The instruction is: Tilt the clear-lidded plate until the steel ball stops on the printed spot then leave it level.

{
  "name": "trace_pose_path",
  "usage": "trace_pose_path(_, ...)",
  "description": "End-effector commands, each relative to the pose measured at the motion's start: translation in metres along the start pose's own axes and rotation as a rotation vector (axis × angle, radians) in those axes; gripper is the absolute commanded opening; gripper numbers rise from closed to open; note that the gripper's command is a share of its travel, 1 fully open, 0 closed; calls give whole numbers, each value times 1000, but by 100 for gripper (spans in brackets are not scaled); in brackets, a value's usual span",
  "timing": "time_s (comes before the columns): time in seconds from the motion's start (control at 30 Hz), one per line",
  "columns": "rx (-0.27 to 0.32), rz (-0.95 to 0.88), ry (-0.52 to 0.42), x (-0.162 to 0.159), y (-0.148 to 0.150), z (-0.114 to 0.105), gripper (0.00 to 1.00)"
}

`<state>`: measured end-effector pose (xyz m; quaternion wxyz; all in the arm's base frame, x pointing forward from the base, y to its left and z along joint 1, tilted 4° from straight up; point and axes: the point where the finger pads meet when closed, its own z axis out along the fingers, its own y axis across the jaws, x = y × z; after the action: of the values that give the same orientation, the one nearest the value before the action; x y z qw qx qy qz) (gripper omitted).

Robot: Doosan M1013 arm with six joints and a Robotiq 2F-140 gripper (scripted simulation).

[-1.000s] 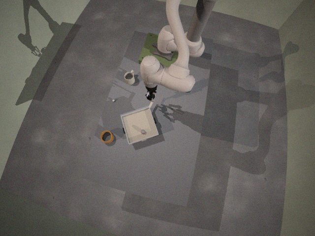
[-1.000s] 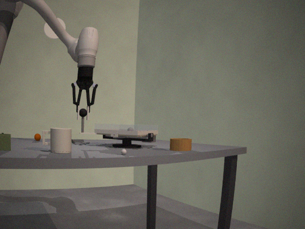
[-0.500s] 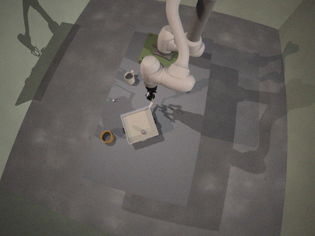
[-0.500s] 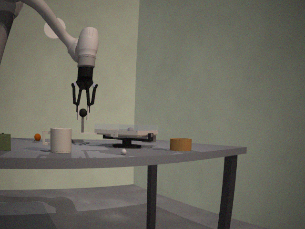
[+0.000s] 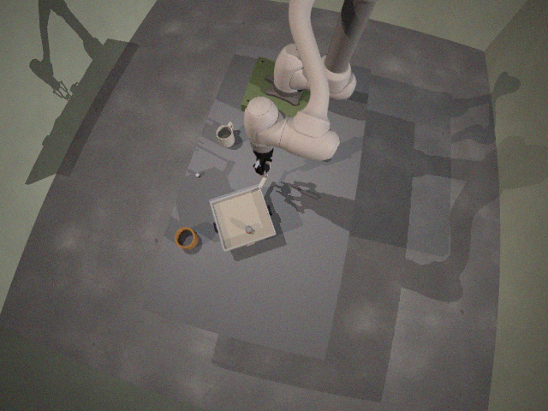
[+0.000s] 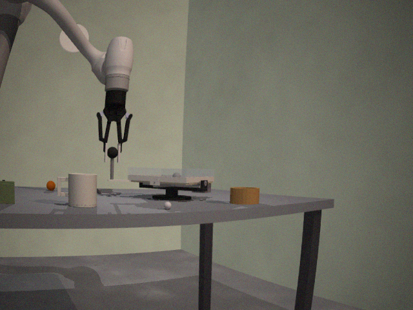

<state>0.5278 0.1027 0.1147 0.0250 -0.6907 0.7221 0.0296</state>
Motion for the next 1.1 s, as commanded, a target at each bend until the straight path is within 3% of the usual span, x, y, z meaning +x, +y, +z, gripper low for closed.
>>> trace_pose_path(0.0, 0, 0, 0, 0, 0, 0, 0)
trace_pose_path(0.47, 0, 0, 0, 0, 0, 0, 0)
trace_pose_path(0.5, 0, 0, 0, 0, 0, 0, 36)
trace_pose_path(1.07, 0, 0, 0, 0, 0, 0, 36)
